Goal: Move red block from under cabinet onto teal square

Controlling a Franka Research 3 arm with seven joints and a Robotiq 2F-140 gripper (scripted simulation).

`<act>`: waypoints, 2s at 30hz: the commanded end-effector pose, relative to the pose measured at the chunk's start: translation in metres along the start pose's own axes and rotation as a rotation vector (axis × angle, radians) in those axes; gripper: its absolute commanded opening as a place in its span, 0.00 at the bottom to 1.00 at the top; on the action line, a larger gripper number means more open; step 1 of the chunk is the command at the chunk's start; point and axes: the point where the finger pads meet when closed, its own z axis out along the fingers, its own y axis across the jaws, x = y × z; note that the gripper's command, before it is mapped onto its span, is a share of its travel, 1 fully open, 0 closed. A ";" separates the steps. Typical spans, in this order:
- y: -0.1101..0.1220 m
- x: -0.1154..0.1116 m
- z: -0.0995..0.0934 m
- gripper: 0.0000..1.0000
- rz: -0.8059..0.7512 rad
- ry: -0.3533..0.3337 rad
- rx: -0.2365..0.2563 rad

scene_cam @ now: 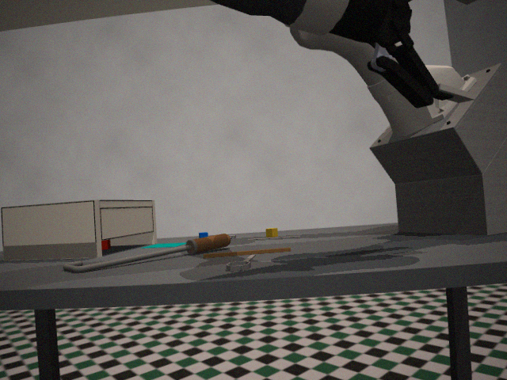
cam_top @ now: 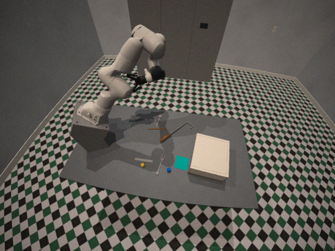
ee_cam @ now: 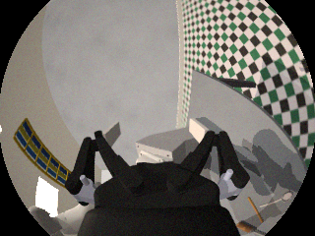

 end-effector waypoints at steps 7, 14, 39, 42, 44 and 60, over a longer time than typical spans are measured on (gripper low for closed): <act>0.000 0.000 0.000 1.00 0.000 0.000 0.000; 0.000 0.000 0.000 1.00 0.000 0.000 0.000; 0.171 -0.225 -0.153 0.00 0.155 0.305 -0.689; 0.187 -0.270 -0.172 0.00 0.176 0.329 -0.802; 0.201 -0.288 -0.186 0.00 0.176 0.329 -0.802; 0.190 -0.448 -0.241 0.00 0.244 0.355 -1.305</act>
